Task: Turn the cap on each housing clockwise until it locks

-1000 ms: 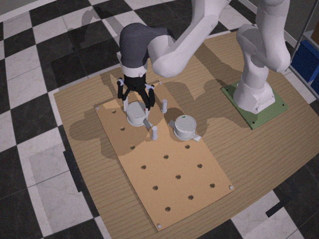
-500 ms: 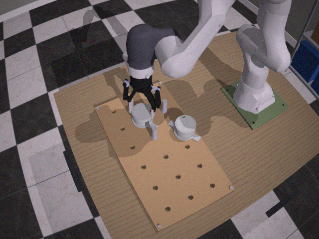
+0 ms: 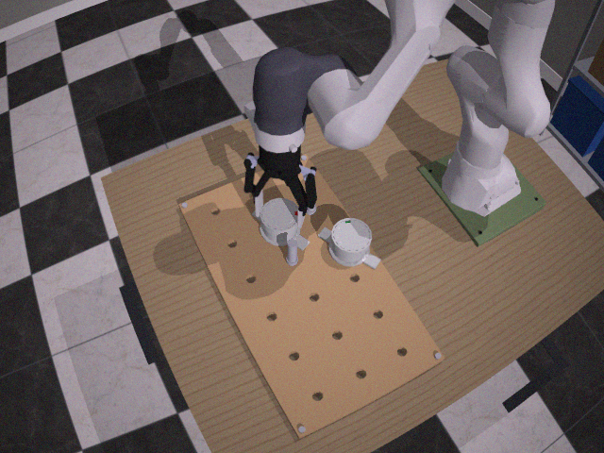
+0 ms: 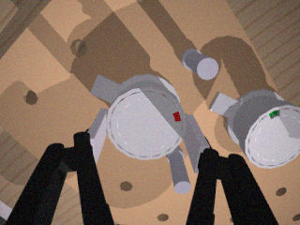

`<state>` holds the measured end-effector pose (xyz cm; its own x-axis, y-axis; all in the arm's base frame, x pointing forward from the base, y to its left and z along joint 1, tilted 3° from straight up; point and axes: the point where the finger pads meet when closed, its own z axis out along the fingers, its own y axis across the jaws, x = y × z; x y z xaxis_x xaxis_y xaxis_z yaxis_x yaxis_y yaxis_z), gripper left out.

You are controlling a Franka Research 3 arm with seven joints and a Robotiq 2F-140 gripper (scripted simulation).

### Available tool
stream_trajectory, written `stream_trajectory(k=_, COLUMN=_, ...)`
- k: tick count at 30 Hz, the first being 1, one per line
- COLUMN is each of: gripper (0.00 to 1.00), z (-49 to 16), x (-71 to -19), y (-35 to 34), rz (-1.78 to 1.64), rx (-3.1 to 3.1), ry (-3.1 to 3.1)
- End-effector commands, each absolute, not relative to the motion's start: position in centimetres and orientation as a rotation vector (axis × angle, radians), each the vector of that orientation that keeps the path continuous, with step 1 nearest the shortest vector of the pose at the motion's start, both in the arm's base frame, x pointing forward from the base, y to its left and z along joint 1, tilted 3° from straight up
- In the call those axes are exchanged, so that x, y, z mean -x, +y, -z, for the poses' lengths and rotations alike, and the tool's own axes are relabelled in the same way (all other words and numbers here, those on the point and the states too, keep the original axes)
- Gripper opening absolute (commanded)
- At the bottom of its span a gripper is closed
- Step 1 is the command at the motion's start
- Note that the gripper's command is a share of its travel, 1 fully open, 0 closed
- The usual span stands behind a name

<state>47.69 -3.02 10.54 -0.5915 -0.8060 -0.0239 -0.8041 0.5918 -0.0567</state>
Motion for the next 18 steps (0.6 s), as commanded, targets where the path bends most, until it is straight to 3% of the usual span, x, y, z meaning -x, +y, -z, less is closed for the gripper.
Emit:
stream_trajectory(k=1, gripper=0.1, z=-10.3, x=-47.0, y=-2.5, rz=0.064, rx=1.375, ry=2.778)
stream_trajectory(k=18, gripper=0.1, z=-10.2, x=-45.2, y=-1.1, rz=0.064, rx=1.375, ry=2.778)
